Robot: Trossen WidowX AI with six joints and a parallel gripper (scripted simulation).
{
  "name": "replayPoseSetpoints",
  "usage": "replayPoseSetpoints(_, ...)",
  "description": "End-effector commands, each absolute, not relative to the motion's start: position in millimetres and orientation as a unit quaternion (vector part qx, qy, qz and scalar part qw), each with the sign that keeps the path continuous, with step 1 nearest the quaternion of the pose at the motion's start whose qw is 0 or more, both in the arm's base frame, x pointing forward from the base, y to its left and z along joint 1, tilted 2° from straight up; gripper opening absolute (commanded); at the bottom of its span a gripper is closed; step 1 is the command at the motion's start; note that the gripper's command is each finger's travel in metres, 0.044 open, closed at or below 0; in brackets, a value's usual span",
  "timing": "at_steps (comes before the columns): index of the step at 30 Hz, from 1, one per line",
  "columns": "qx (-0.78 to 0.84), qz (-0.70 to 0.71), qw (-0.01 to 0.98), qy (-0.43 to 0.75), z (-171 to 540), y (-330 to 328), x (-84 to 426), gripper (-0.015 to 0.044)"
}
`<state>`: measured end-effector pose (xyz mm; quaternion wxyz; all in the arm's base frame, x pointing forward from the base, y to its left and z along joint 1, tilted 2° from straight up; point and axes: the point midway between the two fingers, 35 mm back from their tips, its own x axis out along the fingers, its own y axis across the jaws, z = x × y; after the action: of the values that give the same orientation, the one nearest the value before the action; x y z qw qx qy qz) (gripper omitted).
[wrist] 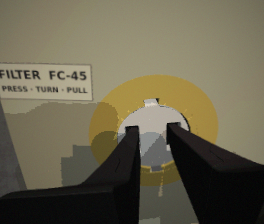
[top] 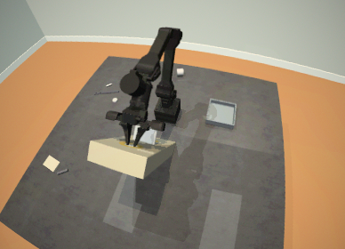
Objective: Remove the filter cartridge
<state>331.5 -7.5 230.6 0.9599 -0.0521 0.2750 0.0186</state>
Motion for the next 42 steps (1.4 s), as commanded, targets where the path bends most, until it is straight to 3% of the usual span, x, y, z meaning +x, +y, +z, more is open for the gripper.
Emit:
replayPoseSetpoints(1, -0.051, 0.017, 0.959, 0.278, 227.4, -8.1, 334.7, 0.0095)
replayPoseSetpoints(18, -0.051, 0.017, 0.959, 0.277, 224.8, -8.1, 338.9, 0.0095)
replayPoseSetpoints(31, -0.050, 0.018, 0.960, 0.275, 228.3, -7.6, 335.0, 0.0000)
replayPoseSetpoints(42, 0.109, -0.030, 0.954, 0.276, 224.8, -8.1, 339.0, 0.0000)
